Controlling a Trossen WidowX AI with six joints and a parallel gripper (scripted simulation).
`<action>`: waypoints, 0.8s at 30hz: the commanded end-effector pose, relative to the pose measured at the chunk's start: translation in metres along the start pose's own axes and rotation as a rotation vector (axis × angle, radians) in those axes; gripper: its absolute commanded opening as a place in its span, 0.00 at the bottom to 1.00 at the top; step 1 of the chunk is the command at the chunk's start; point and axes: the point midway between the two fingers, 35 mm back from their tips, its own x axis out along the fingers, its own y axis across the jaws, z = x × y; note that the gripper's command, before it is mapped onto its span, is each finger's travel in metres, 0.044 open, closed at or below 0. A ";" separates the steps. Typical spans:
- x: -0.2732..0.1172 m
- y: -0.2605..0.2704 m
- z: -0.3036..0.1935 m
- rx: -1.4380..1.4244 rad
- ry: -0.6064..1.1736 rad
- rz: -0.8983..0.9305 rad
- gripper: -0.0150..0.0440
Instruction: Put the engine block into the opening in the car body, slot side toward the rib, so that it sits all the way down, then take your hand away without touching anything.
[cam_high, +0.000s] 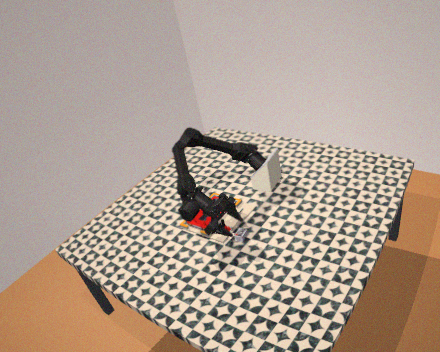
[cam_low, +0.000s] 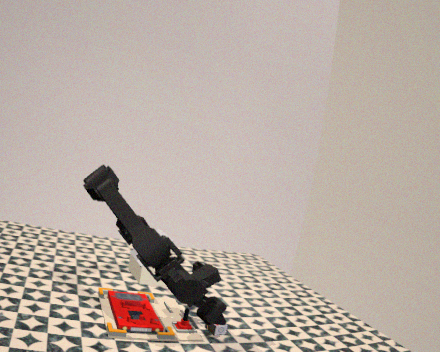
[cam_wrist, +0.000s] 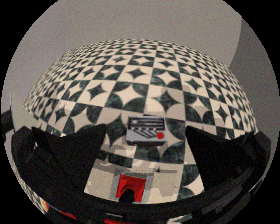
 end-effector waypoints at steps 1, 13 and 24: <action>0.000 0.000 0.000 0.000 0.000 0.001 1.00; 0.002 0.001 0.004 0.105 0.050 0.024 1.00; 0.004 0.004 0.016 0.433 0.224 0.042 1.00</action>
